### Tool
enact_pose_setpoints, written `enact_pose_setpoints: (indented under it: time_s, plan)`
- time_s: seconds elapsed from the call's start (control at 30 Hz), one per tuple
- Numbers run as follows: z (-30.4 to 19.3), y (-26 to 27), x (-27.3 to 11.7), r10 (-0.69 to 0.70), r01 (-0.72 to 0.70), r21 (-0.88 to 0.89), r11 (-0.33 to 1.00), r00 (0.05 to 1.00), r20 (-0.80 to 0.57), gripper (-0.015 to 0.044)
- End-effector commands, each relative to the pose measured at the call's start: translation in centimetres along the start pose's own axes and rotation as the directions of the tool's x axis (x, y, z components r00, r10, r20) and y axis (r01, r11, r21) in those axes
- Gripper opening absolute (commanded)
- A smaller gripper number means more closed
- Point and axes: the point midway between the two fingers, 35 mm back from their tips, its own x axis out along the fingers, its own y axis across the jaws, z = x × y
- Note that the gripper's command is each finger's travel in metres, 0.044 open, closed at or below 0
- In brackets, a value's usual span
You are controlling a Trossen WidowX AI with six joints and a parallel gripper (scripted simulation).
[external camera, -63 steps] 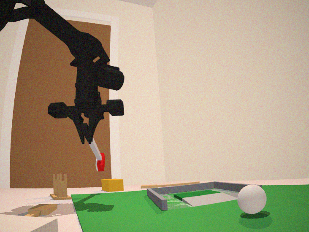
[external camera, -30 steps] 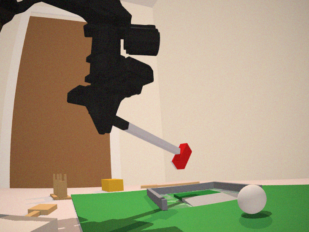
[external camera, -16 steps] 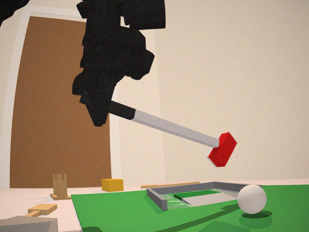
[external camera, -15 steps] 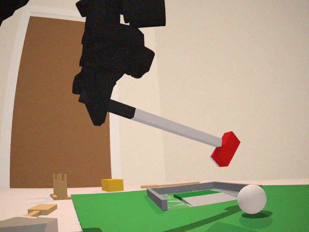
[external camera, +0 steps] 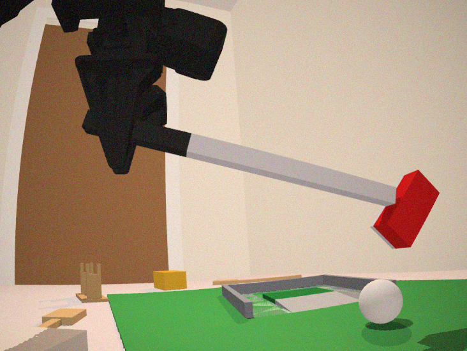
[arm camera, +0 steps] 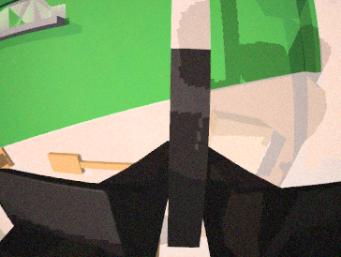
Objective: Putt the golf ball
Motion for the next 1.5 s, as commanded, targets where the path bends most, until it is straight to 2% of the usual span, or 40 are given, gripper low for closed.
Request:
enact_pose_setpoints:
  time_s: [0.0, 0.37, 1.13, 1.47]
  plan:
    - [0.0, -0.3, 0.1, -0.003, 0.003, 0.021, 1.0, 1.0, 0.002, 0.0]
    - [0.0, -0.3, 3.9, -0.002, 0.002, 0.021, 1.0, 1.0, 0.002, 0.0]
    - [0.0, -0.3, 6.9, -0.002, 0.002, 0.021, 1.0, 1.0, 0.002, 0.0]
    - [-0.1, -0.2, 6.7, -0.001, 0.001, 0.016, 1.0, 1.0, 0.002, 0.0]
